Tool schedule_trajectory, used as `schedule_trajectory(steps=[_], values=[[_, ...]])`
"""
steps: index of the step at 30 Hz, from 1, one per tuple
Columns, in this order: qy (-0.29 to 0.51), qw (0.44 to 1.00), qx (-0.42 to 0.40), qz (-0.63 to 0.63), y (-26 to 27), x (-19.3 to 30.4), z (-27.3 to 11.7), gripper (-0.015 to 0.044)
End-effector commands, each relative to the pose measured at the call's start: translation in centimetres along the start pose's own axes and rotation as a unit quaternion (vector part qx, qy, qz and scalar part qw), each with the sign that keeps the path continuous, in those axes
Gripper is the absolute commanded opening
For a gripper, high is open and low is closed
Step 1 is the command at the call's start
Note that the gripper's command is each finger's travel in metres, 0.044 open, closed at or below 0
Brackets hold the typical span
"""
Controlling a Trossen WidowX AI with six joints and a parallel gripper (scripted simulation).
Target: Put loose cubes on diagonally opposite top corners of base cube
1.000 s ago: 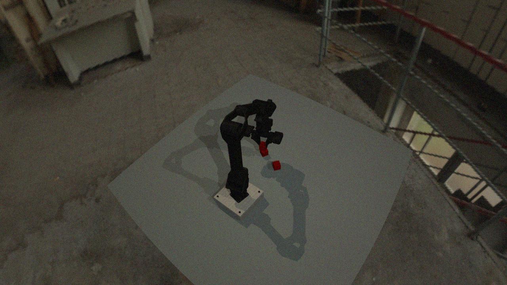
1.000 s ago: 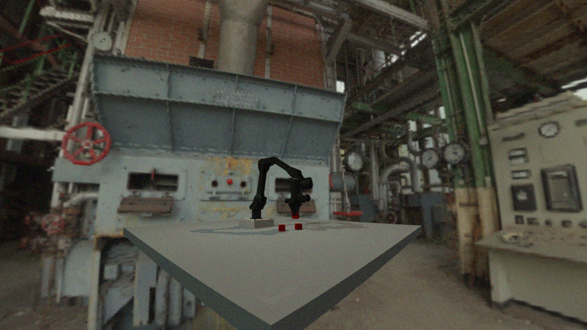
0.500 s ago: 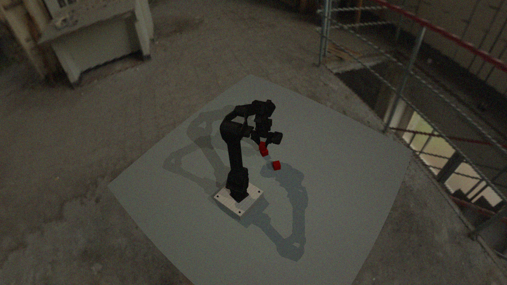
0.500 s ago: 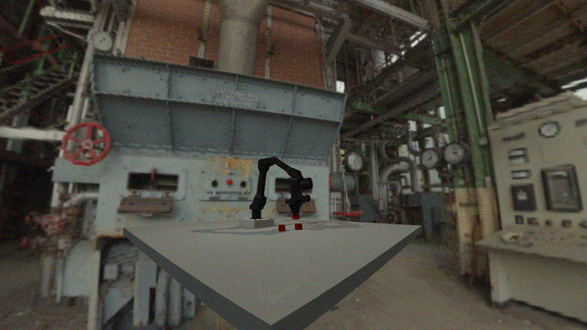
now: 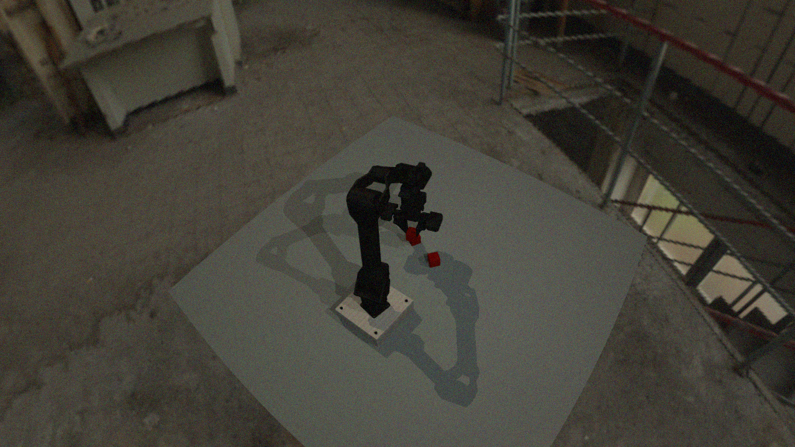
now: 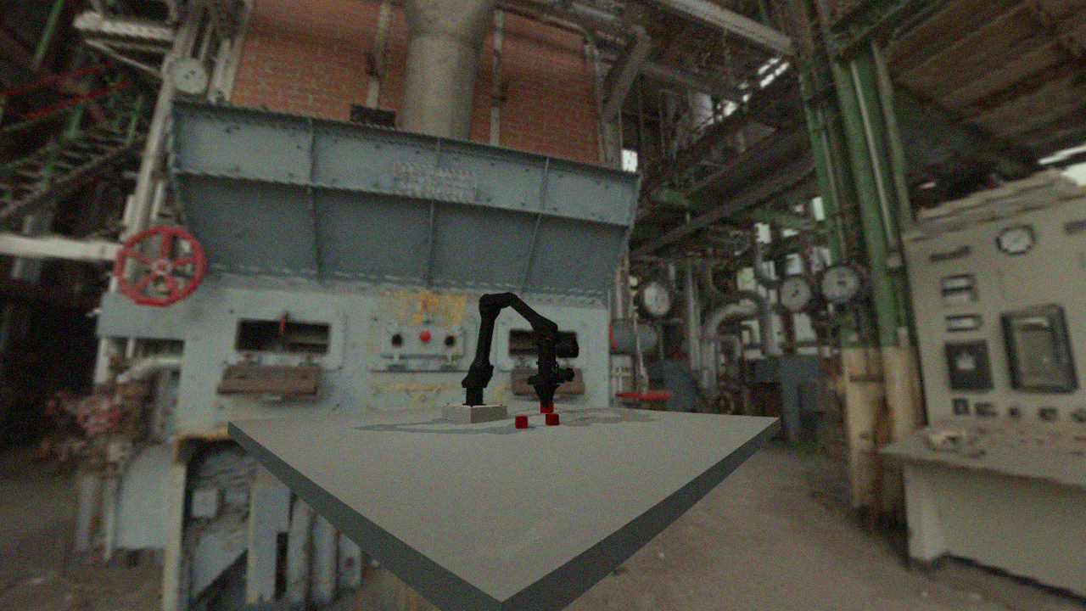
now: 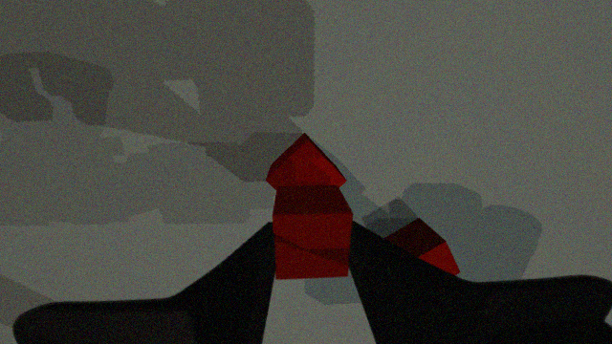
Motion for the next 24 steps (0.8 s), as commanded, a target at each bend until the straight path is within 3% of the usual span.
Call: schedule_trajectory(steps=[1, 21, 24], values=[[0.002, 1.0, -0.002, -0.001, 0.05, 0.08, 0.22, 0.0105], [0.002, 1.0, -0.002, -0.001, 0.05, 0.08, 0.36, 0.0105], [0.002, 1.0, -0.002, -0.001, 0.05, 0.08, 0.36, 0.0184]])
Point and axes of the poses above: the point midway between the two fingers, 35 mm back from their tips, its own z axis out along the fingers, its own y axis across the jaws, x = y × z, the point moved 9 cm from there along -z, back along the fingers, and after that the axes turned 13 degrees about -z, right-handed, at the moved point
